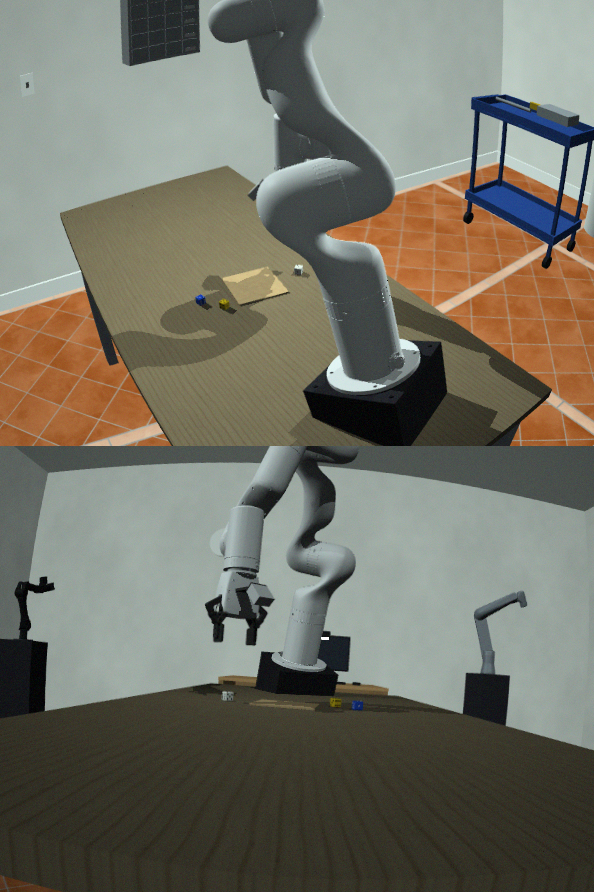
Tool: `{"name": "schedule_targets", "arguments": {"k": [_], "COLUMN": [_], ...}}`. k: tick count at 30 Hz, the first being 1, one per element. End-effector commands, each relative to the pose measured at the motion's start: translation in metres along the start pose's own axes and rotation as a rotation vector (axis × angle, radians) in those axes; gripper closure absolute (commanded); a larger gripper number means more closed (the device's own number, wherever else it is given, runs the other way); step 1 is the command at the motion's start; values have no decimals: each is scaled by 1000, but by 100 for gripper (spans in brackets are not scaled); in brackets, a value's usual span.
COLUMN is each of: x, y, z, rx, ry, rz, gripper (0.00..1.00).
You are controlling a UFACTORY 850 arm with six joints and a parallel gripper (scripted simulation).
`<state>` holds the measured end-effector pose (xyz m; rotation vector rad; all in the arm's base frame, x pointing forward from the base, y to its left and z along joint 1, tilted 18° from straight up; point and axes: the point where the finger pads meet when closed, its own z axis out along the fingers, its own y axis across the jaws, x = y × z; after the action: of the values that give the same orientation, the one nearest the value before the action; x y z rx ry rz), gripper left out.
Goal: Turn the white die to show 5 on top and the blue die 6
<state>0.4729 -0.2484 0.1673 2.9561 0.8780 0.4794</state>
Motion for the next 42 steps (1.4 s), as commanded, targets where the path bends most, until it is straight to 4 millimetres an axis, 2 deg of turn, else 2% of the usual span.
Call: {"name": "schedule_targets", "arguments": {"k": [1,3,5,6,42], "x": [-3,-7,-8,-8,-8], "y": [1,1,1,1,1], "z": [23,37,40,40,40], "rx": [0,0,0,0,0], "ry": [2,-1,-2,-2,-2], "rz": [41,65,71,71,71], "gripper": [0,0,0,64,64]}}
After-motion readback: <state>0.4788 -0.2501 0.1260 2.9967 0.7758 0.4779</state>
